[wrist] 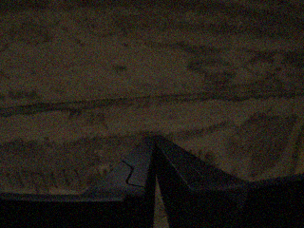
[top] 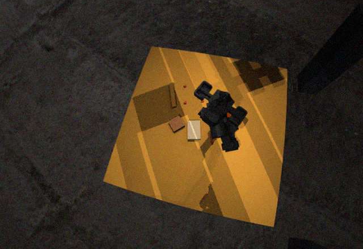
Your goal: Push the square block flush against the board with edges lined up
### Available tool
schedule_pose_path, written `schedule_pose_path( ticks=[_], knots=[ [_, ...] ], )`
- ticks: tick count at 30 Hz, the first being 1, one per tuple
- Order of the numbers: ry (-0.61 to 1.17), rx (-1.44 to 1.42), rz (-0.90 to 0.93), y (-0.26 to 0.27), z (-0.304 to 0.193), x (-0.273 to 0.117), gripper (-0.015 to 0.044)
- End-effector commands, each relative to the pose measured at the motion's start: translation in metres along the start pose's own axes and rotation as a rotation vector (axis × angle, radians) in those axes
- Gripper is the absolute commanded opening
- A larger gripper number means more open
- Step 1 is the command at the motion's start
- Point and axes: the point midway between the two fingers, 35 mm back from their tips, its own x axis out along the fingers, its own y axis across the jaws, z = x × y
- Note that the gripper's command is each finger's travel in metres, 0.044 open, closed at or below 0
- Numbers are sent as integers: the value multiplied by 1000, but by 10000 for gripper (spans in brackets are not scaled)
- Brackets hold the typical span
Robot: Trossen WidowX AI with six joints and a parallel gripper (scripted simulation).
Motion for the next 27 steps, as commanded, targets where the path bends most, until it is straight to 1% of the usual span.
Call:
schedule_pose_path(
  ticks=[1, 3, 15, 27],
  knots=[
    [34, 24, 114, 38, -16, -10, 0],
    [49, 38, 167, 54, -22, -15, 0],
    [79, 35, 332, 113, -37, -46, 0],
    [201, 170, 642, 199, -64, -109, 0]
  ],
)
